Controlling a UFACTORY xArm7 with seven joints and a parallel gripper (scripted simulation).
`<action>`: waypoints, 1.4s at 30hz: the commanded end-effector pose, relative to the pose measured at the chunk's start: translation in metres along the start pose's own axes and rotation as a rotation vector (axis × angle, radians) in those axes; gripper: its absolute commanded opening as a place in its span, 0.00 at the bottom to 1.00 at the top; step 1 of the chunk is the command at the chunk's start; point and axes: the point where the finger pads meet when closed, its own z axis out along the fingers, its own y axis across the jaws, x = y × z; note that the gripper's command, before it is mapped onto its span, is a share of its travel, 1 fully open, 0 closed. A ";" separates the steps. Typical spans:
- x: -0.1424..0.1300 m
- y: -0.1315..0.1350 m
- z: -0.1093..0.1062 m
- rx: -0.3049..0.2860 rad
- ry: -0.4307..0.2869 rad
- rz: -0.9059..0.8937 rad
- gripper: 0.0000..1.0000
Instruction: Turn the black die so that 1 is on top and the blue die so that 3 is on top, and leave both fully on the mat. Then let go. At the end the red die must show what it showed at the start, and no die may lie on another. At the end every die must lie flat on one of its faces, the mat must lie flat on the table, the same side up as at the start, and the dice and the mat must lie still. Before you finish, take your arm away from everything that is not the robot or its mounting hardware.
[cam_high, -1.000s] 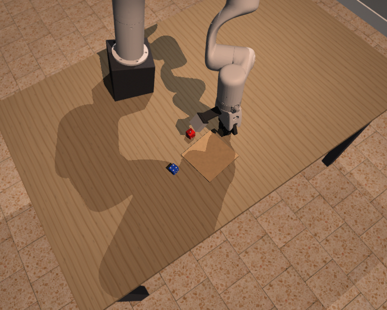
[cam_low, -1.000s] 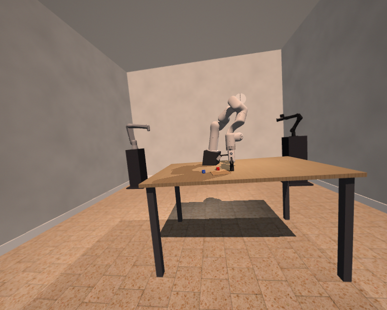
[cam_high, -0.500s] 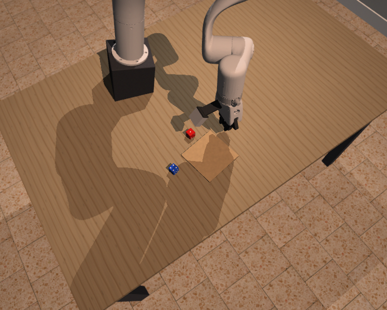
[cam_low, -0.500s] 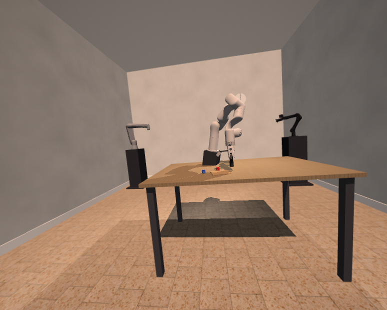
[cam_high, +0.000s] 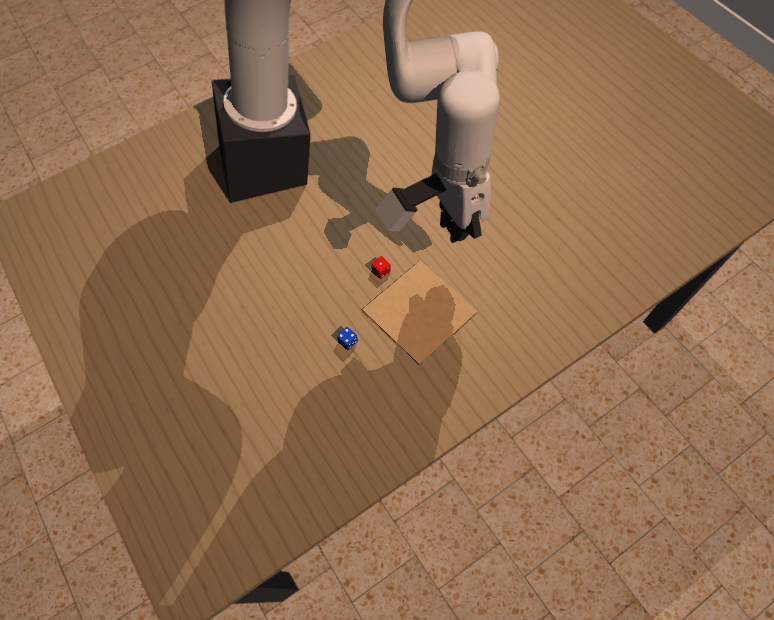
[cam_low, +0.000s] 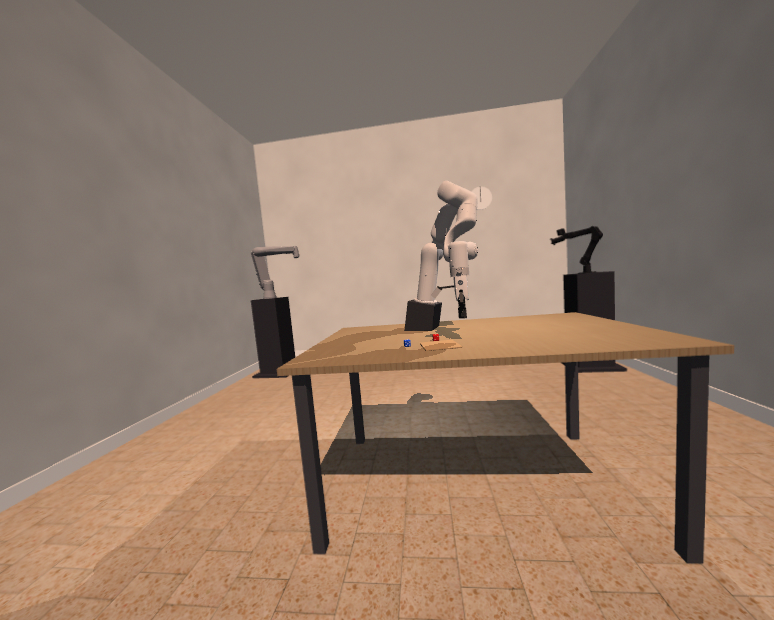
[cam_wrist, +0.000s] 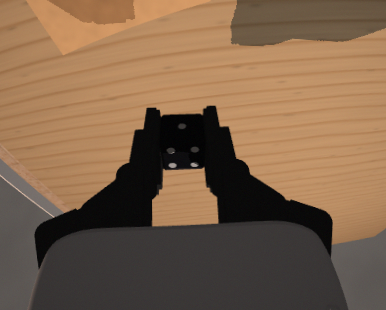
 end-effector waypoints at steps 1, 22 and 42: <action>0.000 -0.001 -0.003 -0.001 0.009 0.002 0.21; -0.006 -0.005 -0.002 -0.002 0.012 -0.294 0.21; -0.018 -0.015 0.000 -0.007 0.016 -0.997 0.21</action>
